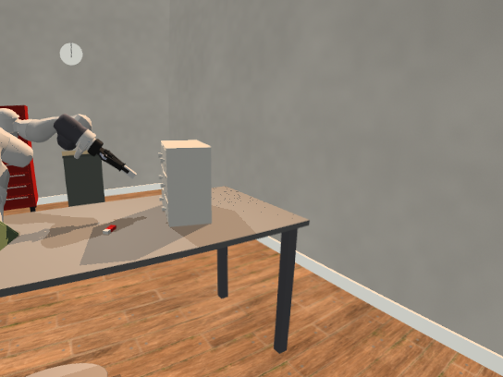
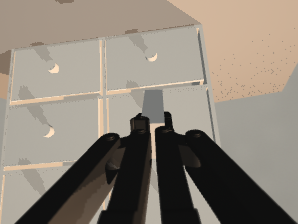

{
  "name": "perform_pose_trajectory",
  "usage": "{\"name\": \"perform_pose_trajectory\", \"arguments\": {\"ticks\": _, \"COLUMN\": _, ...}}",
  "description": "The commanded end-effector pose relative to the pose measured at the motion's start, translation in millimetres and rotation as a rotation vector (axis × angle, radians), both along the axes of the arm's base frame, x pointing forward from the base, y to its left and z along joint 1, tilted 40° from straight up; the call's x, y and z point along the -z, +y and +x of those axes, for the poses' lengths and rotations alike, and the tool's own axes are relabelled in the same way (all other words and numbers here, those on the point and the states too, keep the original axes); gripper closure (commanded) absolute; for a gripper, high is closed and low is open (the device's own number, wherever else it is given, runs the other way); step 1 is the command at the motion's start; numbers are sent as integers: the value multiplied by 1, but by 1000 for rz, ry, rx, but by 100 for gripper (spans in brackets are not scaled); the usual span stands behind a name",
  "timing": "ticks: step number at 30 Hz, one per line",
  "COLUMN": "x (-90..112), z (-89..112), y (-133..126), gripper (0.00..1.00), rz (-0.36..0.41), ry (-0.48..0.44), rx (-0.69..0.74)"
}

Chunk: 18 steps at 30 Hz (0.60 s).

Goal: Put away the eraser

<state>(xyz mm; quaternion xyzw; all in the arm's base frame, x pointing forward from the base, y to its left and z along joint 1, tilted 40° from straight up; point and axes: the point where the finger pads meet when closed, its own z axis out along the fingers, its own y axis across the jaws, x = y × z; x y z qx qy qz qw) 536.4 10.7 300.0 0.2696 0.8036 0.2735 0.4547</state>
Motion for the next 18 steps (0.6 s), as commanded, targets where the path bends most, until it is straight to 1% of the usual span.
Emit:
{"name": "perform_pose_trajectory", "arguments": {"ticks": 1, "x": -3, "z": 9, "y": -11, "gripper": 100, "rz": -79, "ry": -109, "rx": 41}}
{"name": "perform_pose_trajectory", "arguments": {"ticks": 8, "x": 0, "z": 14, "y": -9, "gripper": 100, "rz": -86, "ry": -140, "rx": 69}}
{"name": "perform_pose_trajectory", "arguments": {"ticks": 17, "x": 0, "z": 15, "y": -9, "gripper": 100, "rz": -87, "ry": -145, "rx": 74}}
{"name": "perform_pose_trajectory", "arguments": {"ticks": 18, "x": 0, "z": 15, "y": -9, "gripper": 80, "rz": -87, "ry": -145, "rx": 74}}
